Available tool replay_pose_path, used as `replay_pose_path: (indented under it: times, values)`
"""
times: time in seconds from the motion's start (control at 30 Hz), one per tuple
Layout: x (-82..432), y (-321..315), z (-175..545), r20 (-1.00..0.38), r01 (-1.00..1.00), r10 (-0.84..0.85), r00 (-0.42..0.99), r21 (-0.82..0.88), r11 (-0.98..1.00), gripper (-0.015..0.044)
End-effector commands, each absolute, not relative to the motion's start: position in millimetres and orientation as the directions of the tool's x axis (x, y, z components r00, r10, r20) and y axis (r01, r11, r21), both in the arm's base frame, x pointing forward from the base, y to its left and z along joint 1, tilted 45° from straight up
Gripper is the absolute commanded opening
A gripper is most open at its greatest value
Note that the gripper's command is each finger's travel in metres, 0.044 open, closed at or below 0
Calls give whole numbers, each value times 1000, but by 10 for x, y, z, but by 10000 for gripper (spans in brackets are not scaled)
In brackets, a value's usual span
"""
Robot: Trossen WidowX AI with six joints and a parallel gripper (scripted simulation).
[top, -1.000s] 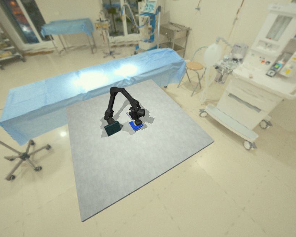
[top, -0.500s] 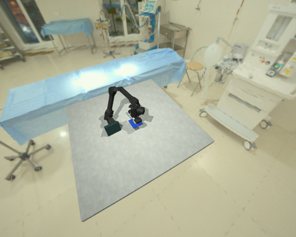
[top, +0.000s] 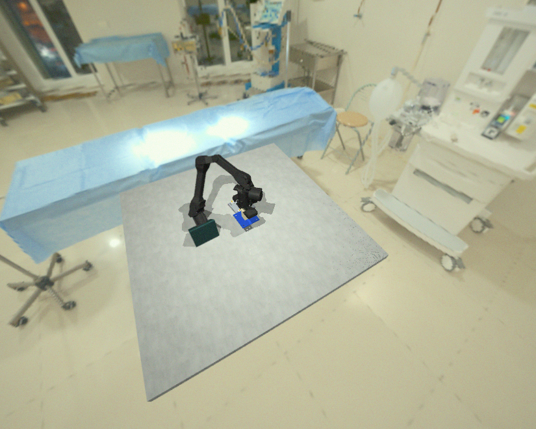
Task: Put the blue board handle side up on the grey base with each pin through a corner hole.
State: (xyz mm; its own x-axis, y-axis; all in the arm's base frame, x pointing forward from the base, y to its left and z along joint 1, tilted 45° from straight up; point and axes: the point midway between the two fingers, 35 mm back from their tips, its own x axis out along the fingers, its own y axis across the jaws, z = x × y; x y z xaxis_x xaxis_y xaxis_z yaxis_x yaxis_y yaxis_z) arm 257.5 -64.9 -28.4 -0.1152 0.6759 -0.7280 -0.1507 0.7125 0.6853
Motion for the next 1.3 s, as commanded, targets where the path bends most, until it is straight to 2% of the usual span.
replay_pose_path:
  times: [0.0,1.27]
  values:
    - [2628,-600,-209,-731,-152,674,-108,682,715,0]
    - [2870,68,414,-731,-185,675,-101,680,709,0]
